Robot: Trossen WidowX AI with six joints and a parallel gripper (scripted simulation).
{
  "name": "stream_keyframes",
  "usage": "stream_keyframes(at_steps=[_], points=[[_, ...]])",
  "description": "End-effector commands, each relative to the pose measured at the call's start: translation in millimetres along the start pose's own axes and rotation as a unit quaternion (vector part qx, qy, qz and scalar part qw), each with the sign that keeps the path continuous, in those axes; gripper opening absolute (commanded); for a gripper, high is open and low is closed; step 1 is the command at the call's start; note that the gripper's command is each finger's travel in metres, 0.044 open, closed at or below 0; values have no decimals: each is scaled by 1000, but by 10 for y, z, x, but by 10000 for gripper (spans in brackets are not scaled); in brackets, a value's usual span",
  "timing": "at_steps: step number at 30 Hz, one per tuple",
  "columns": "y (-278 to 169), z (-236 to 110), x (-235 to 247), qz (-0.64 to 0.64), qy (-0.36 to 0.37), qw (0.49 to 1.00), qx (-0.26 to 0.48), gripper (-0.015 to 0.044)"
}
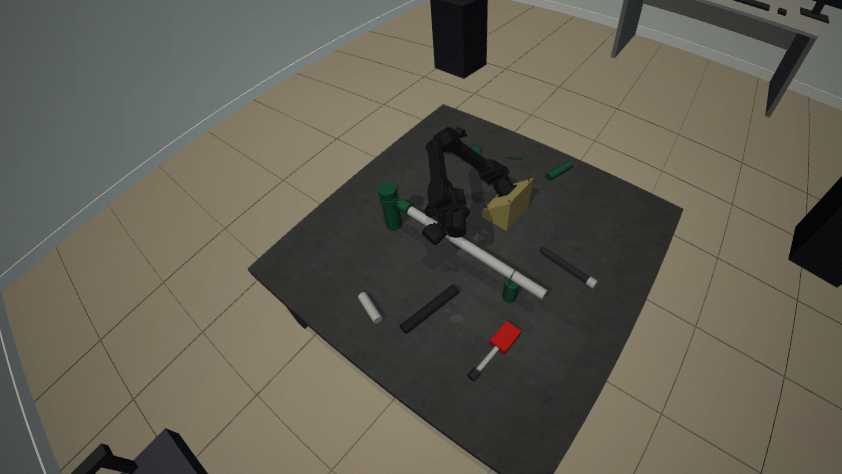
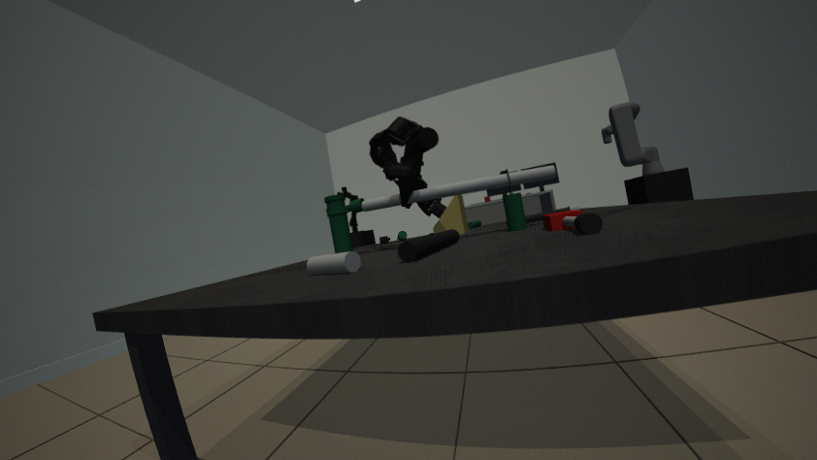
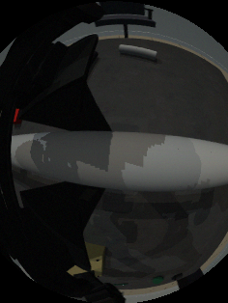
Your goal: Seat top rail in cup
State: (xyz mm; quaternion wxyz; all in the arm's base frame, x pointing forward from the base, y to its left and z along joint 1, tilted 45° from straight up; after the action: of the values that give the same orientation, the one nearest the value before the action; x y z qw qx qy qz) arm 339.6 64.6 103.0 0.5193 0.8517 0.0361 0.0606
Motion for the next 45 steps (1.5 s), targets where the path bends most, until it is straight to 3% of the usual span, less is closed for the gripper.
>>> stream_keyframes(at_steps=[1,45], points=[[65,-31,9,0,4,1000,-2,0],[16,-26,9,-5,-7,1000,4,0]])
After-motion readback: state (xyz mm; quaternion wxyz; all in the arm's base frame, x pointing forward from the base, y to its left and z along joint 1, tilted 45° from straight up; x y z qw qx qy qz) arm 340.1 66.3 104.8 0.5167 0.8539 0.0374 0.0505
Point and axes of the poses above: the point midway between the two fingers, 35 mm back from their tips, its own z axis out along the fingers, its own x axis across the jaws, y = z × x, the point moved 4 cm from there along -z, back along the fingers, and after that the axes turned 1 degree about -z, right-handed, at the moved point
